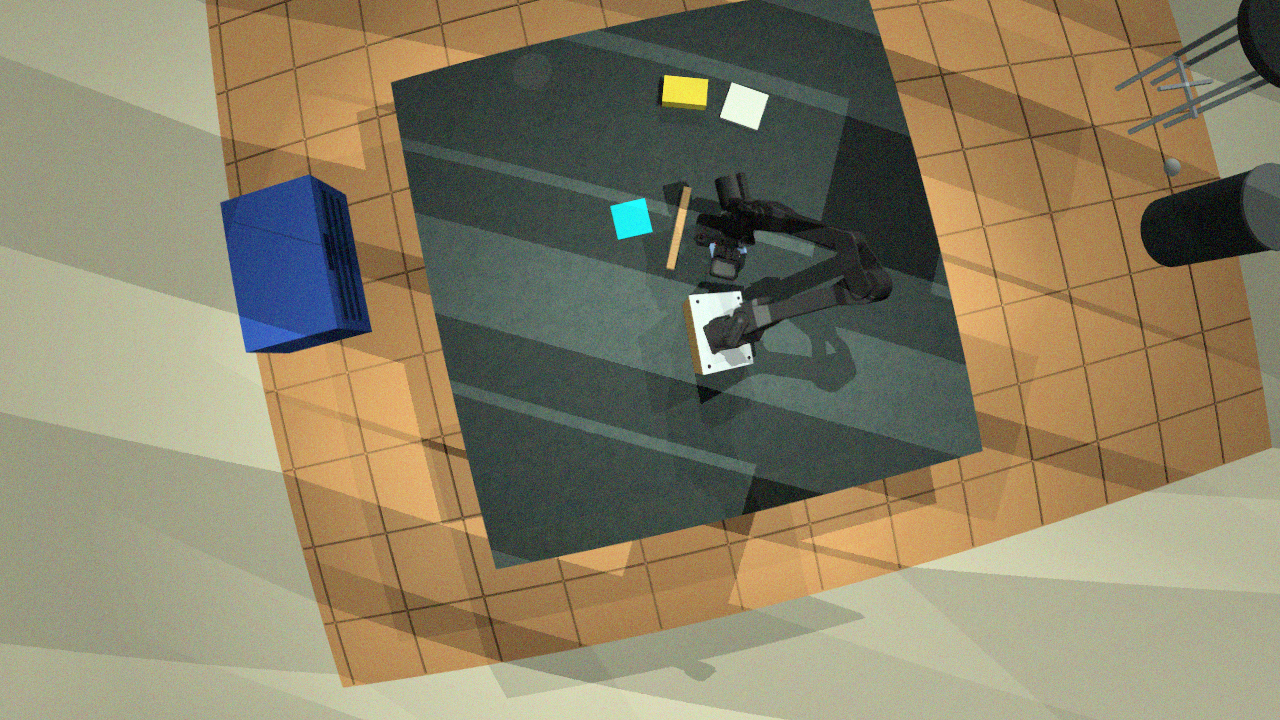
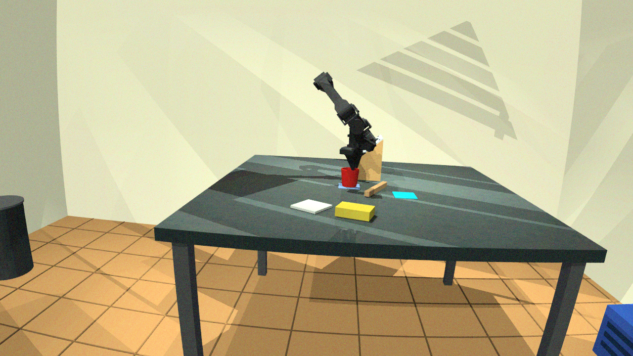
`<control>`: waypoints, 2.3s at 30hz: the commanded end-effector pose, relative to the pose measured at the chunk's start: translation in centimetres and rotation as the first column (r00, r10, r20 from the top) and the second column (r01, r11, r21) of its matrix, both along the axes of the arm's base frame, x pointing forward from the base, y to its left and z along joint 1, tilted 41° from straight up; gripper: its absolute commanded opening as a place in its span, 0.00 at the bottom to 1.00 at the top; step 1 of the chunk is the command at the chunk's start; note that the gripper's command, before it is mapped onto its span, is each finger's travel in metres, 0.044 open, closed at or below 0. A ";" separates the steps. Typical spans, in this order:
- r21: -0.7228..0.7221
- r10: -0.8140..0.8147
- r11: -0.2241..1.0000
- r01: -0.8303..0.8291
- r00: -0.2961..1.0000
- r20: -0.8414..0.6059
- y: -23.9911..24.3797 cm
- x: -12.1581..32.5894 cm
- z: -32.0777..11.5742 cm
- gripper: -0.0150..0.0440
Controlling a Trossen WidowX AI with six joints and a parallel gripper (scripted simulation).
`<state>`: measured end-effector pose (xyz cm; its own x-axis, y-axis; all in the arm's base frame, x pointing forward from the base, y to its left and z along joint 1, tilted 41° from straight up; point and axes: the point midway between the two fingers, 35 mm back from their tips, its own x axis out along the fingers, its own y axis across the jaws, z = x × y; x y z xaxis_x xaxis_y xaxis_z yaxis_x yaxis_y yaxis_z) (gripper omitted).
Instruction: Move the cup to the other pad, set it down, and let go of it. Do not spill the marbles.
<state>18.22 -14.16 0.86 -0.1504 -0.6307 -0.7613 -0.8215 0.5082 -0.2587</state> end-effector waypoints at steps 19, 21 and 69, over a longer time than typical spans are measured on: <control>-0.009 0.002 1.000 -0.002 1.000 -0.010 -2.1 -0.9 -2.3 0.50; -0.009 0.002 1.000 -0.002 1.000 -0.010 -2.1 -0.9 -2.3 0.50; -0.003 0.004 1.000 -0.004 1.000 -0.014 1.3 -0.1 0.7 0.25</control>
<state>18.08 -12.81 1.58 -0.1577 -0.6336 -0.7575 -0.8261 0.5048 -0.2503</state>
